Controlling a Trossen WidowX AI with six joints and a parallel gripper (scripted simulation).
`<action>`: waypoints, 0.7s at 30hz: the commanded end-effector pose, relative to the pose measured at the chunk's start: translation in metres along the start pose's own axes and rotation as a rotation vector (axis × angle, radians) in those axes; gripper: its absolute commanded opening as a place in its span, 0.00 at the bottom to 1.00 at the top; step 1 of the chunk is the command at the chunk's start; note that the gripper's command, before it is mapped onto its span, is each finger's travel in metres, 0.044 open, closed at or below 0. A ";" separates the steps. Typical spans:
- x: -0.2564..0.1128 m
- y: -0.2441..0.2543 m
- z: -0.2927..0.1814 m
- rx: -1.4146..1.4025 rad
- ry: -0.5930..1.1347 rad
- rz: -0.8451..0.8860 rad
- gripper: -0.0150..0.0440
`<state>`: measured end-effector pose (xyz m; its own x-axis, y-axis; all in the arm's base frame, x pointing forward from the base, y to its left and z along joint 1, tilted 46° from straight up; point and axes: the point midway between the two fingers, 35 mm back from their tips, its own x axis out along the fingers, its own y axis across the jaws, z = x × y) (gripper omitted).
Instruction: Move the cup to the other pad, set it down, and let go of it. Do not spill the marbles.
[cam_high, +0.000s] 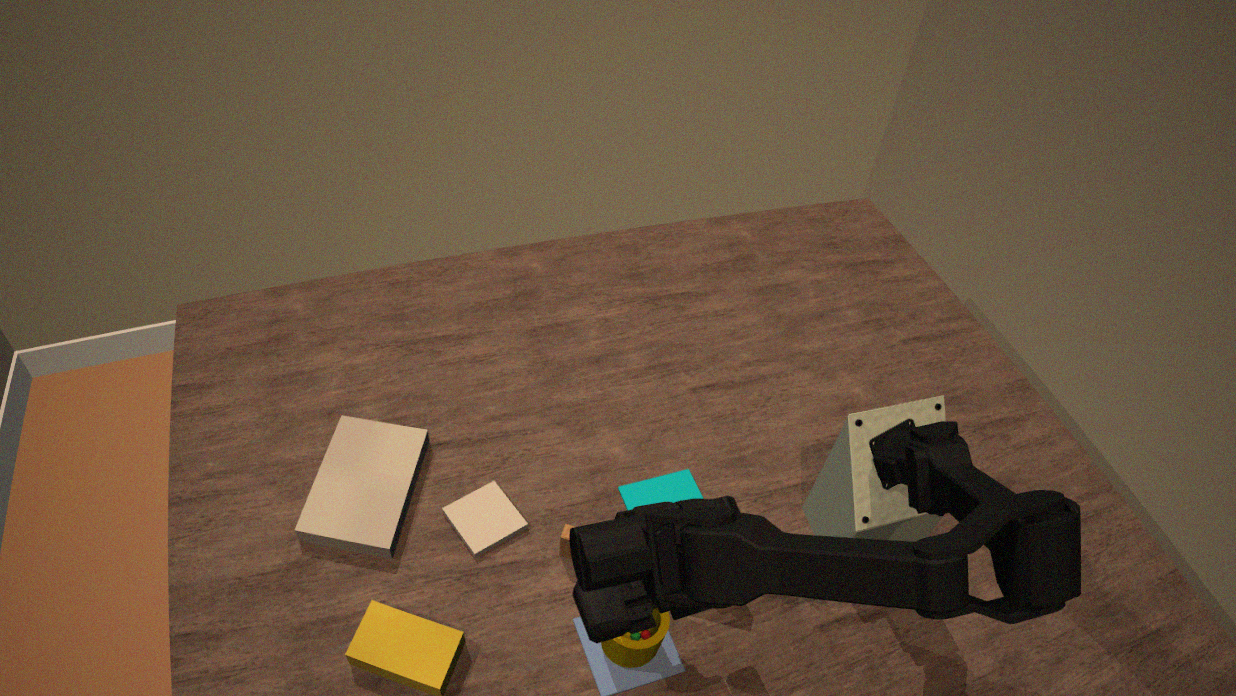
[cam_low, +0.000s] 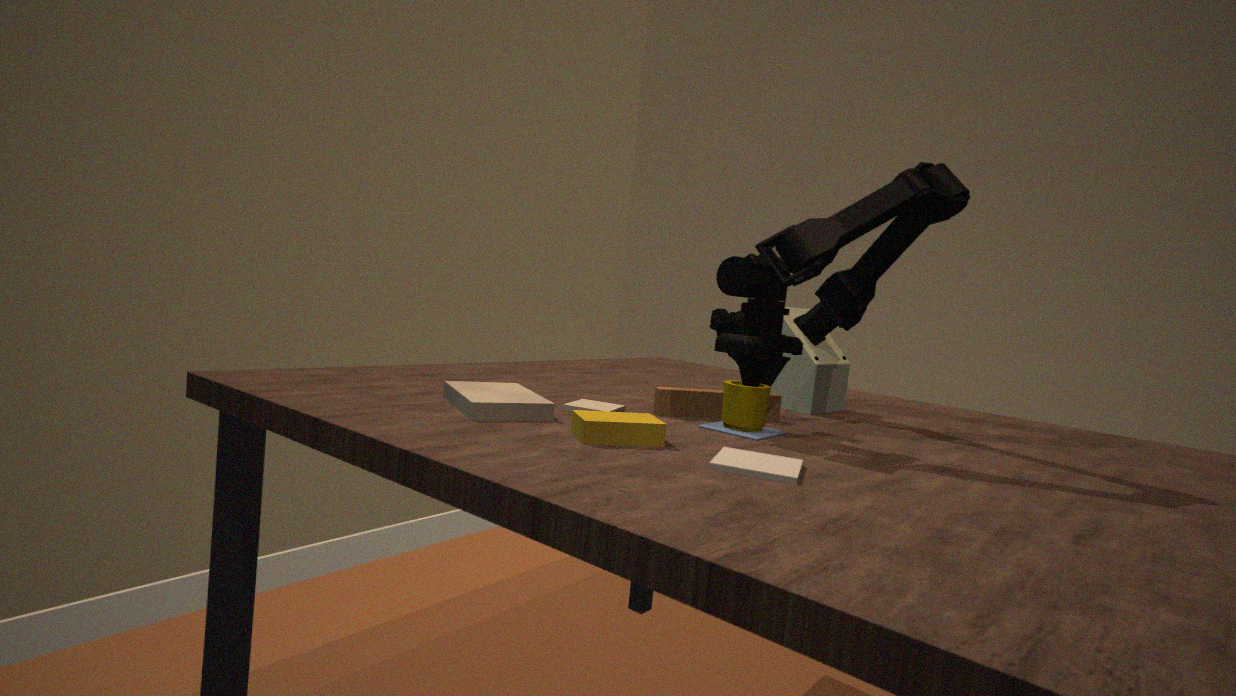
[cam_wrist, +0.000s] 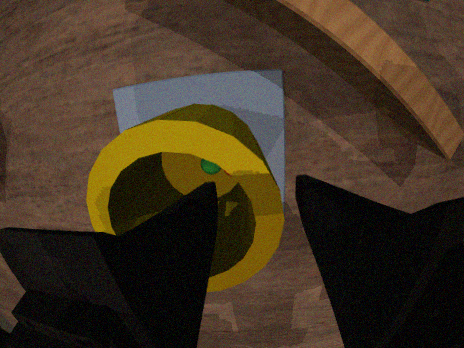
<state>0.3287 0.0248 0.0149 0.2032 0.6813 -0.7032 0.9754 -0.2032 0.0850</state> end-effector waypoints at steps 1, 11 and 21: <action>0.008 -0.002 0.001 0.010 0.005 -0.005 0.54; 0.009 -0.002 0.000 0.003 0.002 -0.003 0.50; 0.009 -0.002 0.000 0.003 0.002 -0.003 0.39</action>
<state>0.3286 0.0311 0.0081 0.1995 0.6835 -0.7021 0.9759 -0.2035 0.0791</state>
